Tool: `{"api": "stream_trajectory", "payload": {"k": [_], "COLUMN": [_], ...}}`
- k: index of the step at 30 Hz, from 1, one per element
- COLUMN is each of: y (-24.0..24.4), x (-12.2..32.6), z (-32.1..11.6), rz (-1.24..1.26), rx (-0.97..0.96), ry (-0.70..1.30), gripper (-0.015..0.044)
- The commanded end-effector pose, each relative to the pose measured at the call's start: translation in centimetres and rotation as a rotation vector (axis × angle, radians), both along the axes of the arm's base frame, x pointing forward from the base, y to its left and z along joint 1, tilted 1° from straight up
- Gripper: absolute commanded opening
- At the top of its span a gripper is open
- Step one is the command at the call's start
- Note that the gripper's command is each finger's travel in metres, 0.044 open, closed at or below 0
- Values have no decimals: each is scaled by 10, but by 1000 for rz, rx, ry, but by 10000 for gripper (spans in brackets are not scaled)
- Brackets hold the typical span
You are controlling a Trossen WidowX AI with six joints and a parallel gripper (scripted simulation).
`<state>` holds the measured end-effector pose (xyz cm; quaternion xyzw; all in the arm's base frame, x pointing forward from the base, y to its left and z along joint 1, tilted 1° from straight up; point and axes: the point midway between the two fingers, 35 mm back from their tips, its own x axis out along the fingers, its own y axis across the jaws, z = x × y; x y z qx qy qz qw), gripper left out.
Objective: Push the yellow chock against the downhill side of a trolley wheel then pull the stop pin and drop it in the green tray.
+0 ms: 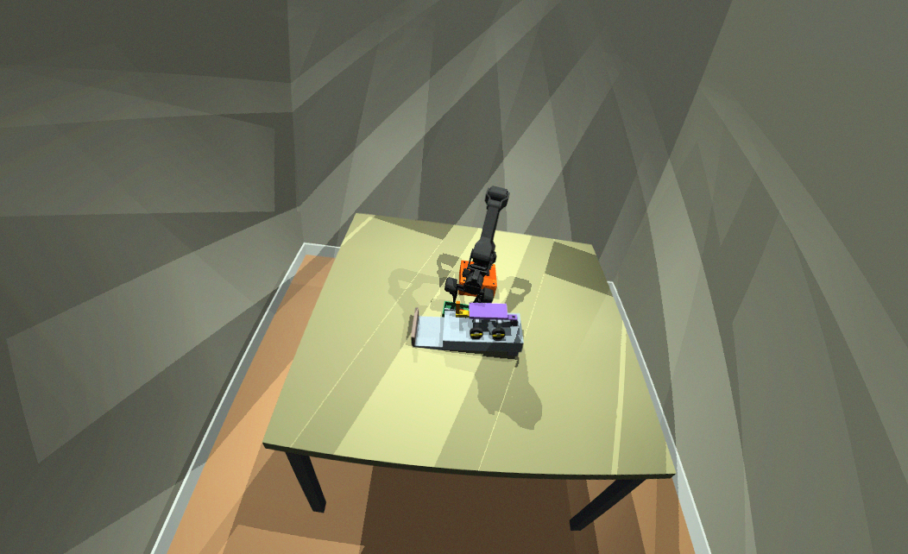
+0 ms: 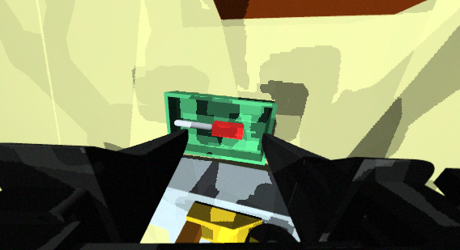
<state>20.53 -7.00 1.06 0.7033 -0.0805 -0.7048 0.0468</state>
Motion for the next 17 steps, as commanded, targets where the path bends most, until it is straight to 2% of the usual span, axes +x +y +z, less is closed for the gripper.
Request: {"api": "stream_trajectory", "payload": {"k": [1,4,17], "y": [-1,0,0], "x": [1,1,1], "z": [13,23,58], "rz": [-6,-6,-6], "rx": [-8,-8,-8], "ry": [-19,-19,-19], "gripper": [366,440,440]}}
